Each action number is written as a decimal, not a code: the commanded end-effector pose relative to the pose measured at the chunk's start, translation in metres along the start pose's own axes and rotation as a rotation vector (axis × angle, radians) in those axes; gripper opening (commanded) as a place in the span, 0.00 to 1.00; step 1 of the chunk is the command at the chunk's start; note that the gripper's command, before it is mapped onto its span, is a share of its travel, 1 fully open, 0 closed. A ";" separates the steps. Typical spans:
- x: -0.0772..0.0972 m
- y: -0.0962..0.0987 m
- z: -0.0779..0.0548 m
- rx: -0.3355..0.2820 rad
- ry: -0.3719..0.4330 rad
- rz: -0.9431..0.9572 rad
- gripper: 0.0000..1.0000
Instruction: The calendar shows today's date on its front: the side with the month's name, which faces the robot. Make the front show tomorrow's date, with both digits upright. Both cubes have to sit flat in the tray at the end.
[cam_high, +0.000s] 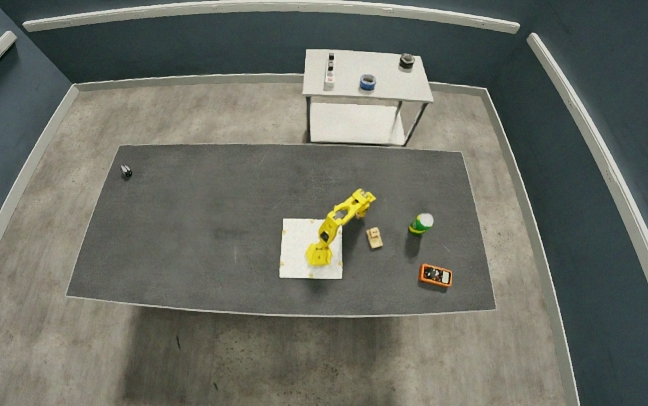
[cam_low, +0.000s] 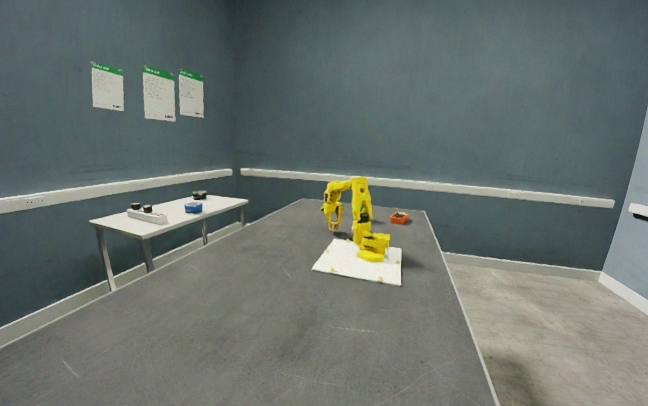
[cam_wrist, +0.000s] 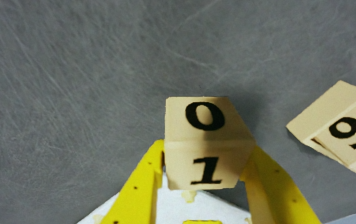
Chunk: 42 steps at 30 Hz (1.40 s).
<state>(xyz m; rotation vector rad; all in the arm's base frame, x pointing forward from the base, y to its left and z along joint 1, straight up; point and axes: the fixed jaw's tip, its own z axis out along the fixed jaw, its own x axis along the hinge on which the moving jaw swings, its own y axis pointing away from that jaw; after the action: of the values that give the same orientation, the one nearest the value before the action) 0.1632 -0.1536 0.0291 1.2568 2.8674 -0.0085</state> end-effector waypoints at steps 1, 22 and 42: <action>0.003 0.001 0.006 0.000 0.021 0.004 0.00; 0.004 0.001 0.015 0.000 0.021 0.004 0.00; 0.004 0.001 0.019 0.000 0.021 0.004 0.00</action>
<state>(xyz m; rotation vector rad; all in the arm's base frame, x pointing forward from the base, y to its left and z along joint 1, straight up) 0.1634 -0.1539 0.0144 1.2567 2.8671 -0.0088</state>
